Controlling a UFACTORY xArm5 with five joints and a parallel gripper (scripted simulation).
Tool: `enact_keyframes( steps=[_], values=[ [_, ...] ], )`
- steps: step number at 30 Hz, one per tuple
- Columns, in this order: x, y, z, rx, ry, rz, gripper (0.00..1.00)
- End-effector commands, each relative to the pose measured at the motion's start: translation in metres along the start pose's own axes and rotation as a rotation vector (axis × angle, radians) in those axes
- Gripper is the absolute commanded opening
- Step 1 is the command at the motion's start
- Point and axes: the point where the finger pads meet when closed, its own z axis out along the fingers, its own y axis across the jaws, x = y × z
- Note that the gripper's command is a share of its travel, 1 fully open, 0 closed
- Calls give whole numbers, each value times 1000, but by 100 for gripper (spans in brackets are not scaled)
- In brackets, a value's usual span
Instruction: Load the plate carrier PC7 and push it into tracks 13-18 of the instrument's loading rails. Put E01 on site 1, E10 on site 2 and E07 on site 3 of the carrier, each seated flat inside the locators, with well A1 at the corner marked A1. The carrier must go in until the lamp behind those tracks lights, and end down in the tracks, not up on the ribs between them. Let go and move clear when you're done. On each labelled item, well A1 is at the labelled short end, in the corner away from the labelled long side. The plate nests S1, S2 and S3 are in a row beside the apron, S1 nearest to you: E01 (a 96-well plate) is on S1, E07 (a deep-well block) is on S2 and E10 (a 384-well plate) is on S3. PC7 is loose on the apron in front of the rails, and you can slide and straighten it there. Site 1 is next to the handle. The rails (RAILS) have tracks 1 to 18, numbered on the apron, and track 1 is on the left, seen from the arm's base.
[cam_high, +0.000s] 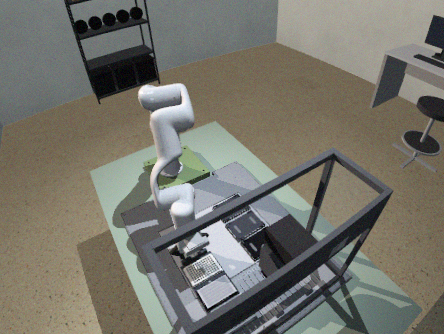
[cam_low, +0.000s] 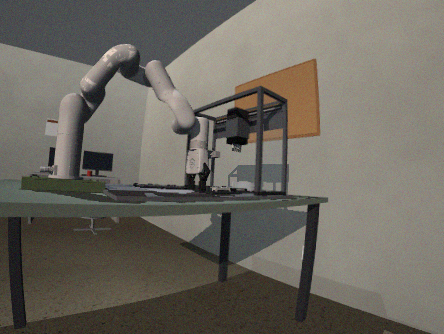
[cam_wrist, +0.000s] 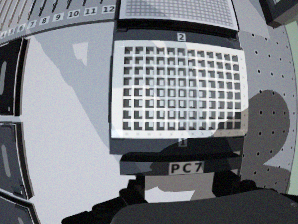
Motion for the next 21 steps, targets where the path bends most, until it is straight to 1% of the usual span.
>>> enact_keyframes(
  steps=[1, 13, 21],
  values=[
    [6, 0, -2, 18, 10, 0, 81],
    [16, 0, -2, 18, 10, 0, 81],
    [18, 0, -2, 18, 10, 0, 81]
  ],
)
